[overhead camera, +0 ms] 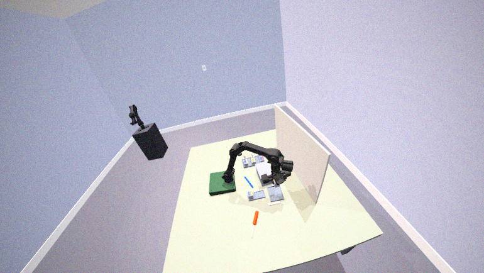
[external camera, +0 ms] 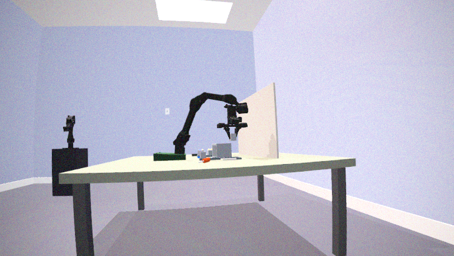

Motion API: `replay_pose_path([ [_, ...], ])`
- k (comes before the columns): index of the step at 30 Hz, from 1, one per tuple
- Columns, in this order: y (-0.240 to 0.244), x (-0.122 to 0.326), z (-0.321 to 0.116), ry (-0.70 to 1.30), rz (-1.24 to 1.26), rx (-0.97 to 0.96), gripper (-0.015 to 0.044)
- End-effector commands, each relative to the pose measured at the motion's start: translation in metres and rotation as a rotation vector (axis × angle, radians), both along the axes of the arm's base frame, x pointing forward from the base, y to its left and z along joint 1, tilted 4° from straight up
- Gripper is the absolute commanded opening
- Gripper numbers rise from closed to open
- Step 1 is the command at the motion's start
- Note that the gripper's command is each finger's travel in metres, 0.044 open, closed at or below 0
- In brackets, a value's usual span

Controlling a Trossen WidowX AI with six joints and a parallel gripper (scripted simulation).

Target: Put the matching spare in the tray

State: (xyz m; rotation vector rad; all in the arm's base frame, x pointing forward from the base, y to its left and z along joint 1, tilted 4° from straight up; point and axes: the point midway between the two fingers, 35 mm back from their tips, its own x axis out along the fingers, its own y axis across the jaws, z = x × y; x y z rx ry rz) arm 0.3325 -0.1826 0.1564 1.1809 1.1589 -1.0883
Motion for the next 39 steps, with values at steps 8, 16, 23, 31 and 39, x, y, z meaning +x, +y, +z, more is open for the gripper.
replay_pose_path([
  [8, -0.001, 0.001, -0.008, 0.002, -0.005, -0.002, 0.0],
  [16, -0.001, 0.002, -0.014, 0.002, -0.005, -0.002, 0.0],
  [23, -0.001, 0.003, -0.02, 0.002, -0.005, -0.002, 0.0],
  [31, -0.002, 0.003, -0.026, 0.002, -0.005, -0.002, 0.0],
  [39, -0.002, 0.004, -0.032, 0.002, -0.005, -0.002, 0.0],
])
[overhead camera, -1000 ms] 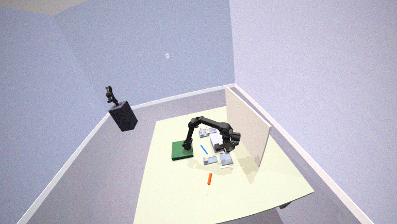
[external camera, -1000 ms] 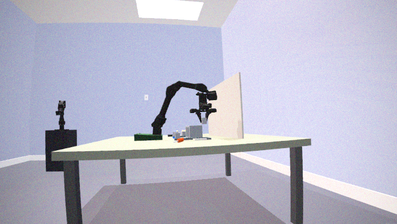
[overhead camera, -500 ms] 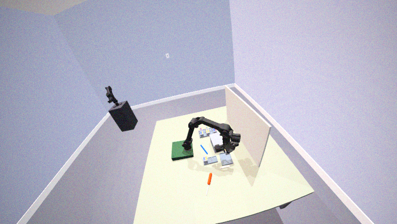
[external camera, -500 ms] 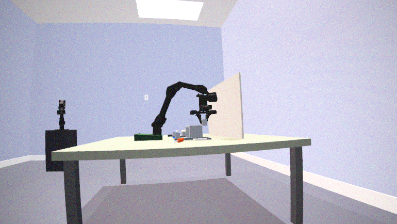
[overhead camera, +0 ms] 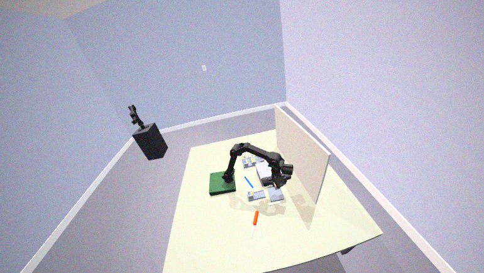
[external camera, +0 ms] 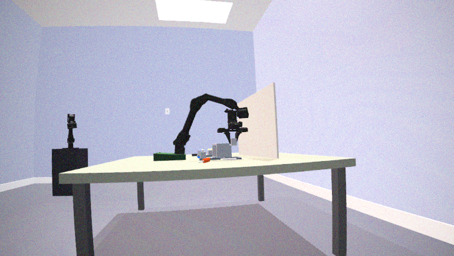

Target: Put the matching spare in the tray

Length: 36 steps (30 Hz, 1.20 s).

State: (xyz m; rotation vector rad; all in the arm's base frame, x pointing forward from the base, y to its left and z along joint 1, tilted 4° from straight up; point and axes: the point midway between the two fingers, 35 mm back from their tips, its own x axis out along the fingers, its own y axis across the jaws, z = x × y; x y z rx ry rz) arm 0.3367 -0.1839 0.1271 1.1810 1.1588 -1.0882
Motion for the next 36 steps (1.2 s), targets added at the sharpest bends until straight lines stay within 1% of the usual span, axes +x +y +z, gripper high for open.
replay_pose_path([
  [1, 0.0, 0.0, -0.003, 0.002, -0.005, -0.002, 0.0],
  [36, 0.0, 0.001, -0.03, 0.002, -0.005, -0.002, 0.0],
])
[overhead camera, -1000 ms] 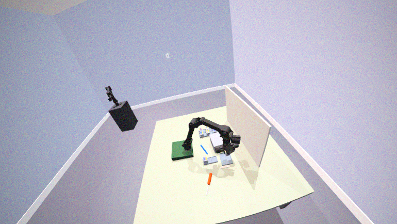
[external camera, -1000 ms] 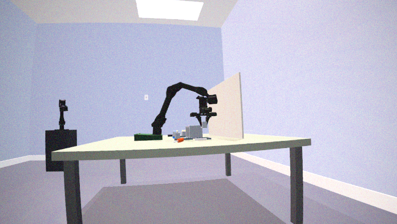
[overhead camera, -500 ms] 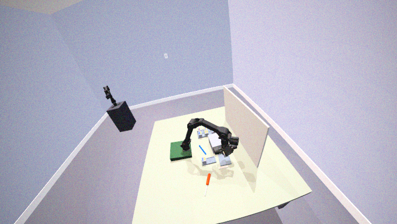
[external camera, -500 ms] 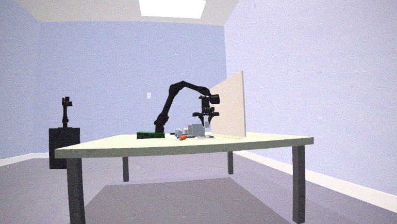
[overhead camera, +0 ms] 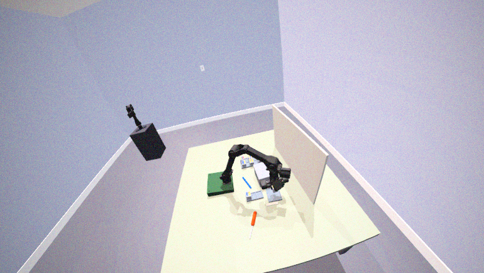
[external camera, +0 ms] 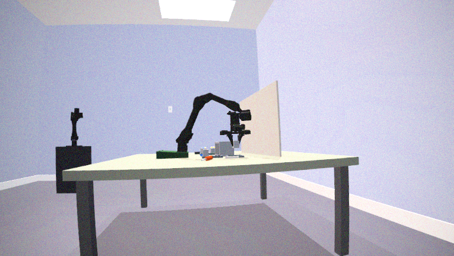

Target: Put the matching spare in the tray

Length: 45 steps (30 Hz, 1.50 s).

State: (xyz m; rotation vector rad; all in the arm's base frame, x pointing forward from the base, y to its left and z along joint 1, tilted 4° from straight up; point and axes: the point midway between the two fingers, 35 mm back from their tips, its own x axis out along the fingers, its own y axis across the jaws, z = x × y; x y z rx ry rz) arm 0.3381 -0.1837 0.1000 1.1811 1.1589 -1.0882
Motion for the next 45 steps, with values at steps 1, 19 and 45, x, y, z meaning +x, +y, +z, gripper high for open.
replay_pose_path([
  [1, 0.0, 0.0, -0.003, 0.002, -0.005, -0.002, 0.0],
  [19, 0.0, -0.001, -0.017, 0.002, -0.005, -0.002, 0.0],
  [45, 0.002, -0.002, -0.036, 0.003, -0.005, -0.002, 0.0],
])
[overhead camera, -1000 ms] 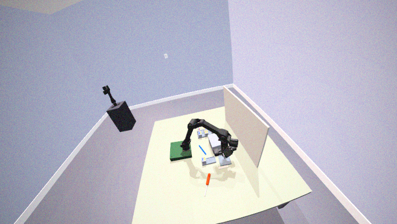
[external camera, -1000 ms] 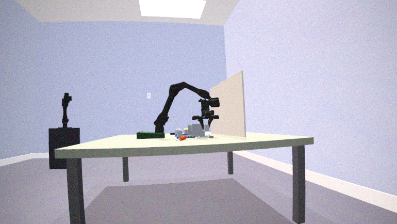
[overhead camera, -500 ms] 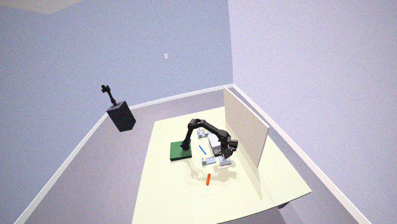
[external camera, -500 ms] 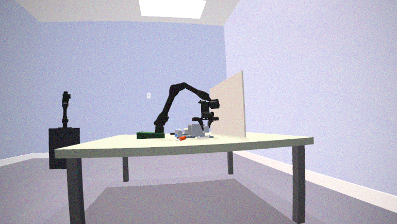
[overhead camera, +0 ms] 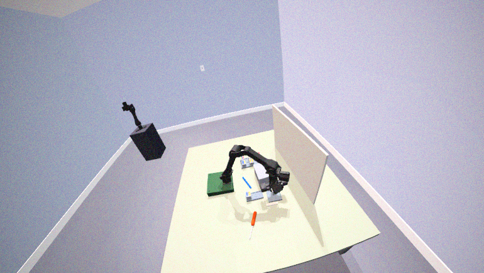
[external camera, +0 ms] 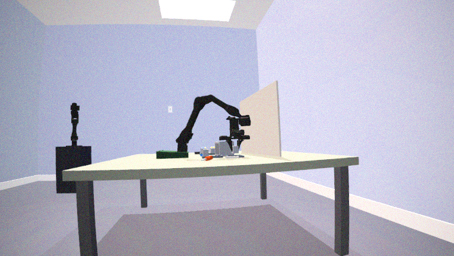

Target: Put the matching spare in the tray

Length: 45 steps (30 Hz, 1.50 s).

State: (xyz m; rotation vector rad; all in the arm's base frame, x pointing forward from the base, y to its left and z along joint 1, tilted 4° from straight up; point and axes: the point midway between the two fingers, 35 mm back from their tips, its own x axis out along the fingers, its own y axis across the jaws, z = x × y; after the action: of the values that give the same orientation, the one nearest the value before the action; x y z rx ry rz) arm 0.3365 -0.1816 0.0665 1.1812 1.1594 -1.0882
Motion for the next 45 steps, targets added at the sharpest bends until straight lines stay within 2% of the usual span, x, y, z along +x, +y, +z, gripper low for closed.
replay_pose_path([
  [1, 0.0, -0.001, -0.003, 0.002, -0.005, -0.002, 0.0],
  [13, 0.001, -0.002, -0.012, 0.002, -0.005, -0.002, 0.0],
  [30, 0.001, -0.001, -0.007, 0.0, 0.0, 0.0, 0.044],
  [38, 0.003, -0.012, 0.094, 0.002, -0.005, -0.002, 0.044],
  [45, 0.002, -0.008, 0.094, -0.021, -0.008, -0.012, 0.044],
])
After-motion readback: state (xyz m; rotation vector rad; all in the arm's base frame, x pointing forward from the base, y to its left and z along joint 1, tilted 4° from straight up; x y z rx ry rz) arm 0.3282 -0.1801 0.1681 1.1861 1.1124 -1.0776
